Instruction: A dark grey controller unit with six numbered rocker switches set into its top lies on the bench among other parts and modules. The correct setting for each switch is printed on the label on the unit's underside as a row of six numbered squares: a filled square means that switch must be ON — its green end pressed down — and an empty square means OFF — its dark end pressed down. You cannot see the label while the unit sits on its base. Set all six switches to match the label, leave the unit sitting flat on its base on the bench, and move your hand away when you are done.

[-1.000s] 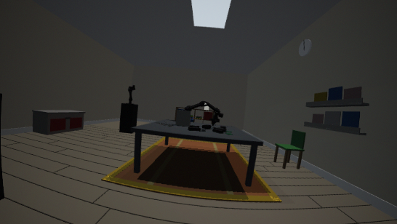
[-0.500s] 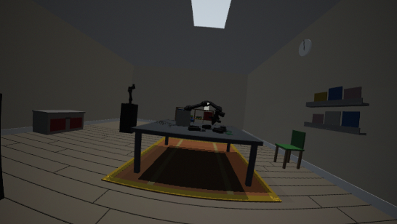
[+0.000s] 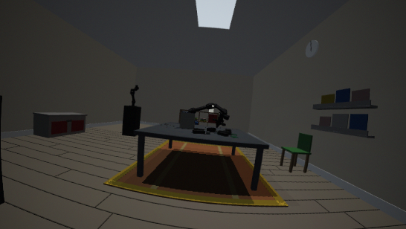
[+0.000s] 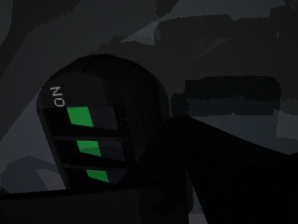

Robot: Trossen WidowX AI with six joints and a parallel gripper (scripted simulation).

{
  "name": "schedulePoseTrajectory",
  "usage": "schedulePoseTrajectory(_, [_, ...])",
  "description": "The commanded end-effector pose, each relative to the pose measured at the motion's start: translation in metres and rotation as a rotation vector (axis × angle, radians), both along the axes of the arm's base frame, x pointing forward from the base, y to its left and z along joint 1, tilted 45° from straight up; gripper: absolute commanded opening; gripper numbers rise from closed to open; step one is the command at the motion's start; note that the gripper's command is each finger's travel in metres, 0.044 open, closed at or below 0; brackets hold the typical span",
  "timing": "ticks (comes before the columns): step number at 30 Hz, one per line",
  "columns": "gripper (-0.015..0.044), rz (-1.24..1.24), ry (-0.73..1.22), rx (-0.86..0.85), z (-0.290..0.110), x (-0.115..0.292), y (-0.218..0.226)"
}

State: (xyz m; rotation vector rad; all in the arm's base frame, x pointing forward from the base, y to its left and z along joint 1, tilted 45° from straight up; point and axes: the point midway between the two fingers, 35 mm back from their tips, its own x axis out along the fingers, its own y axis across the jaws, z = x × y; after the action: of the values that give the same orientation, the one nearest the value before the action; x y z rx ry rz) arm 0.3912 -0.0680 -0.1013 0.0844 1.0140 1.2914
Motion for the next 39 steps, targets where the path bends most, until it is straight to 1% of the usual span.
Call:
schedulePoseTrajectory(1, [0.0, -0.004, 0.0, 0.001, -0.004, 0.001, 0.003])
schedulePoseTrajectory(27, [0.0, -0.004, -0.001, 0.004, -0.034, 0.008, 0.031])
schedulePoseTrajectory(39, [0.0, -0.004, -0.001, 0.004, -0.033, 0.006, 0.034])
